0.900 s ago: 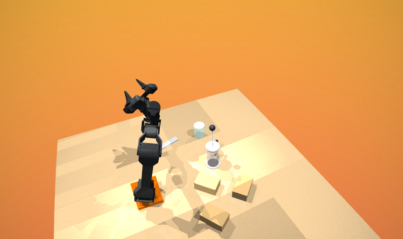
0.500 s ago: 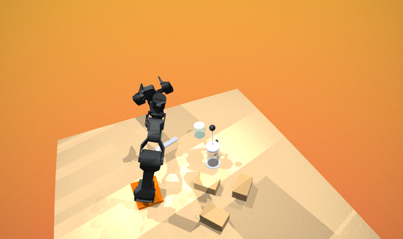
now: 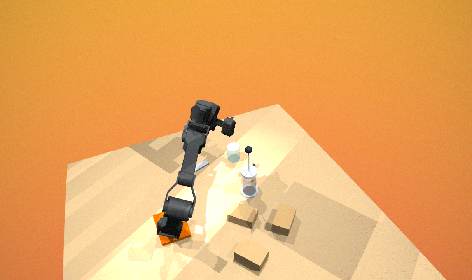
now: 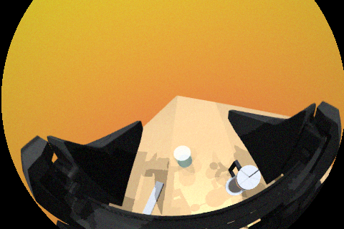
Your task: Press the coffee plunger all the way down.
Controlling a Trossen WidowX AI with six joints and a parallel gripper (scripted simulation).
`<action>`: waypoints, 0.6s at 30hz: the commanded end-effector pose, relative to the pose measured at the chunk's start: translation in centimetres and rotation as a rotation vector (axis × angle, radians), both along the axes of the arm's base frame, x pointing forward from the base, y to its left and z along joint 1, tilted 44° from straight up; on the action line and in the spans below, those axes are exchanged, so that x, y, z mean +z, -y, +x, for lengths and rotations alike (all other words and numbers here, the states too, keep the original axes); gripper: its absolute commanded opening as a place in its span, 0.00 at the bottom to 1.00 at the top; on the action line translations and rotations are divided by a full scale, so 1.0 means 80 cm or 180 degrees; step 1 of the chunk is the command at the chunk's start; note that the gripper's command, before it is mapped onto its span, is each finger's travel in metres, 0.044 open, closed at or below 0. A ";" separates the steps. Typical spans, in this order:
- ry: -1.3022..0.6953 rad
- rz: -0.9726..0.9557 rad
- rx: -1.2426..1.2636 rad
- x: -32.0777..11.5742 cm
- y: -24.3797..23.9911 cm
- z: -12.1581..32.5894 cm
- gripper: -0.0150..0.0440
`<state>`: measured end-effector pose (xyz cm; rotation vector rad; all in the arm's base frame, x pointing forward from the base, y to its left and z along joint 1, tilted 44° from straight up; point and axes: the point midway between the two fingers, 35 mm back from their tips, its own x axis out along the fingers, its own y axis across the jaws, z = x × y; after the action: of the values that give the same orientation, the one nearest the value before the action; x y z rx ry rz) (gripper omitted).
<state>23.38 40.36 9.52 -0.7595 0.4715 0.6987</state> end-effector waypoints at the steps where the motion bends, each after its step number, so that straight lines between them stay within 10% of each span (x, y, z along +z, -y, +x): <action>1: 0.0241 -0.0210 -0.0672 0.040 0.051 0.028 1.00; 7: 0.0645 -0.0511 -0.1426 0.095 0.121 0.048 1.00; 18: 0.0643 -0.0513 -0.1416 0.038 0.170 0.057 1.00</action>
<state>27.89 27.52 13.20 -0.8346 0.4985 0.1634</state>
